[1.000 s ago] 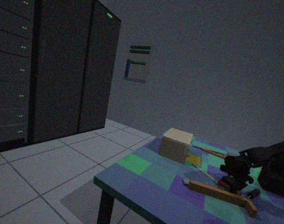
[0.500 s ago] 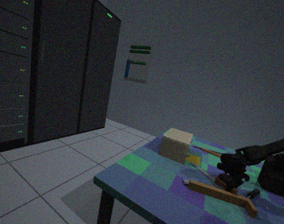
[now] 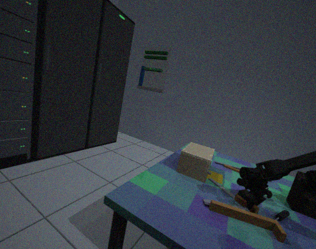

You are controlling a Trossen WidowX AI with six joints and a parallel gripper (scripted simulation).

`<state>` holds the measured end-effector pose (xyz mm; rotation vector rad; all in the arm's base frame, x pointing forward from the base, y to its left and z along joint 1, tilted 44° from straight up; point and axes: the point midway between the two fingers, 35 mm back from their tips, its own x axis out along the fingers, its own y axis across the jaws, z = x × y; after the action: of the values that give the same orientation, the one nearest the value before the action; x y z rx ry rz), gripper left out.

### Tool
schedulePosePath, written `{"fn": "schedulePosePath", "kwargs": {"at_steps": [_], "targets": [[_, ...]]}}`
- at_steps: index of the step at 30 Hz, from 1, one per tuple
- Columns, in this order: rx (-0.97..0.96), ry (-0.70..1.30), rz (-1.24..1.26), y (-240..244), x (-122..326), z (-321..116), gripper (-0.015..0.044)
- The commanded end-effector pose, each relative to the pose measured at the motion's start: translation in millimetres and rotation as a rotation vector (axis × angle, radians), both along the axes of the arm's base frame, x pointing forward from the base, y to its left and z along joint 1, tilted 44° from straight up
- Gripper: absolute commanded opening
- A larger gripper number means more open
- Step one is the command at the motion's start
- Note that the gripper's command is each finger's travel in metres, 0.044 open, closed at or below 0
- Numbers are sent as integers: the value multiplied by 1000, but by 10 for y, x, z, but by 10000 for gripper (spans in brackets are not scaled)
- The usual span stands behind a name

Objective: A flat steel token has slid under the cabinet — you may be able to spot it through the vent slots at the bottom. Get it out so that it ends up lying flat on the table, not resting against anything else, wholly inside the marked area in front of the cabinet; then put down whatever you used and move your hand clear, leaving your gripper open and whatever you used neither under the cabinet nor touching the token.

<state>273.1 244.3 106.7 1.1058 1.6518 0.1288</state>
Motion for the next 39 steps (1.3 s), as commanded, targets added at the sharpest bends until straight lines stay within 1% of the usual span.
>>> {"fn": "schedulePosePath", "kwargs": {"at_steps": [1, 39], "targets": [[0, 0, 0, -30, 65, -30, 0], [-2, -2, 0, -285, 560, -266, 0]]}}
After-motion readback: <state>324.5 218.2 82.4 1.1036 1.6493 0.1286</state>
